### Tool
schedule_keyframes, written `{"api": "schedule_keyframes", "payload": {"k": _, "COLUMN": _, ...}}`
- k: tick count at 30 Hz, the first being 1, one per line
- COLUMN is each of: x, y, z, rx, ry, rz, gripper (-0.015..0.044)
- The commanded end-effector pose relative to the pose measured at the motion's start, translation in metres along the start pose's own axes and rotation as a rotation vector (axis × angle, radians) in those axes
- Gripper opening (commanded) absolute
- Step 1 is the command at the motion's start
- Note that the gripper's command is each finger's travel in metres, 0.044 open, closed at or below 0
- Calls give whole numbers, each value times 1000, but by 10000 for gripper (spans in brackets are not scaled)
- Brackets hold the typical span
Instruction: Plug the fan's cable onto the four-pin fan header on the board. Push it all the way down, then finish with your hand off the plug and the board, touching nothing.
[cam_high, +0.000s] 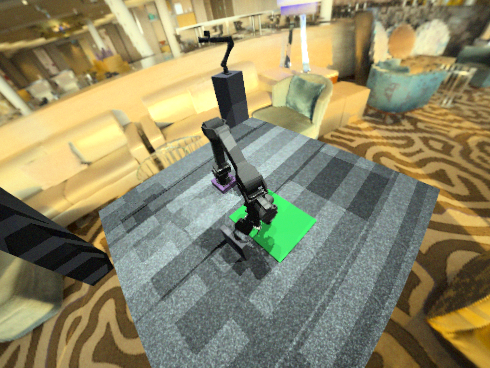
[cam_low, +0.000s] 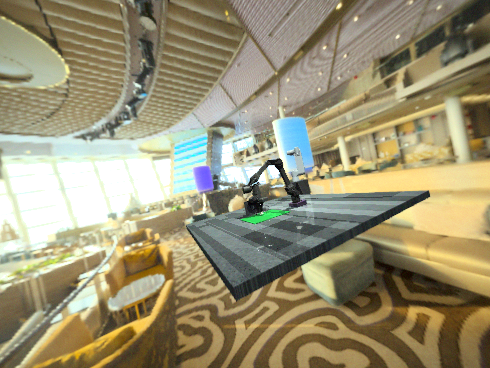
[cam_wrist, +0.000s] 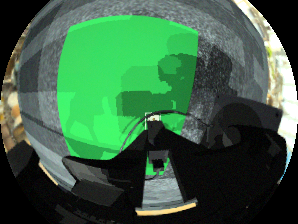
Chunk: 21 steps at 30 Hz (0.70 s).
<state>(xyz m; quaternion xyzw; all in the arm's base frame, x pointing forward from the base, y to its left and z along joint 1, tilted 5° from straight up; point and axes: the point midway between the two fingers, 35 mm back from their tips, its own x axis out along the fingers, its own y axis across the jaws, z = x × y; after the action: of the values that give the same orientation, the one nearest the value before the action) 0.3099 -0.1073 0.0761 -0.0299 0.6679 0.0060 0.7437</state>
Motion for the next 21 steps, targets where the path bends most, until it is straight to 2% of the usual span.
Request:
{"api": "schedule_keyframes", "payload": {"k": 1, "x": 1, "y": 1, "z": 0, "rx": -5, "ry": 1, "rz": 3, "gripper": 0}}
{"api": "schedule_keyframes", "payload": {"k": 21, "x": 7, "y": 0, "z": 0, "rx": -4, "ry": 1, "rz": 3, "gripper": 0}}
